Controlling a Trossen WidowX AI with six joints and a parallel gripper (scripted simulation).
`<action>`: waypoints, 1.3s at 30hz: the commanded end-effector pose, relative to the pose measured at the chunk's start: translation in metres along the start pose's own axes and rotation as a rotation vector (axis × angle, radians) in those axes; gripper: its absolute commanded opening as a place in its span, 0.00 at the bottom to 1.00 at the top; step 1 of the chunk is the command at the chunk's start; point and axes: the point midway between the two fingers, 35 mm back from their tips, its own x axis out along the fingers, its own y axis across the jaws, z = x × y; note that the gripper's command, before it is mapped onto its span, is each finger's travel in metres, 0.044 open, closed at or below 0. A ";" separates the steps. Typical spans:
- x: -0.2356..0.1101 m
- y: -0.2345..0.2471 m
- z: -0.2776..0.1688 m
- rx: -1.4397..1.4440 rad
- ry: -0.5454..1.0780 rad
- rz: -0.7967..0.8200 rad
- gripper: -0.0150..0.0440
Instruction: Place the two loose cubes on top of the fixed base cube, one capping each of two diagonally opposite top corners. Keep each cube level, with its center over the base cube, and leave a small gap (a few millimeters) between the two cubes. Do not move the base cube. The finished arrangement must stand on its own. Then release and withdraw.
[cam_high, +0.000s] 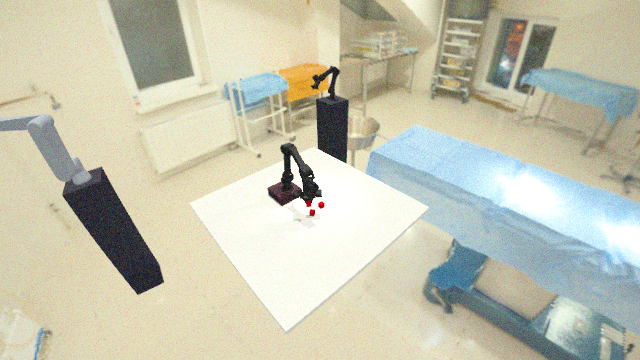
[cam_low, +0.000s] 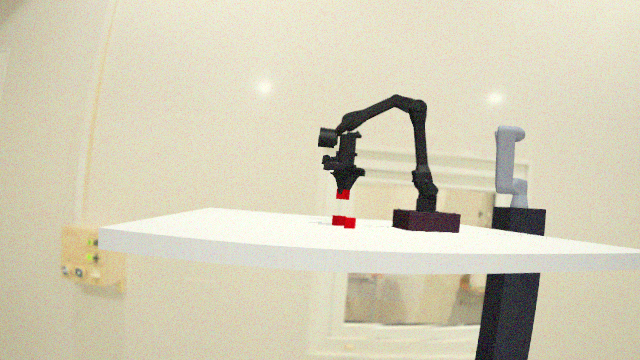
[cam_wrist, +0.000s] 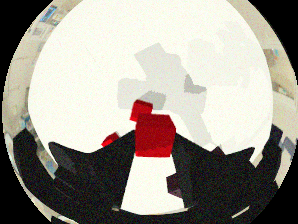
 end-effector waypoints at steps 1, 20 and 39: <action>0.003 0.009 -0.004 -0.107 0.004 0.000 0.43; 0.012 0.046 -0.027 -0.546 0.012 -0.001 0.43; 0.021 0.079 -0.056 -0.985 0.020 0.000 0.43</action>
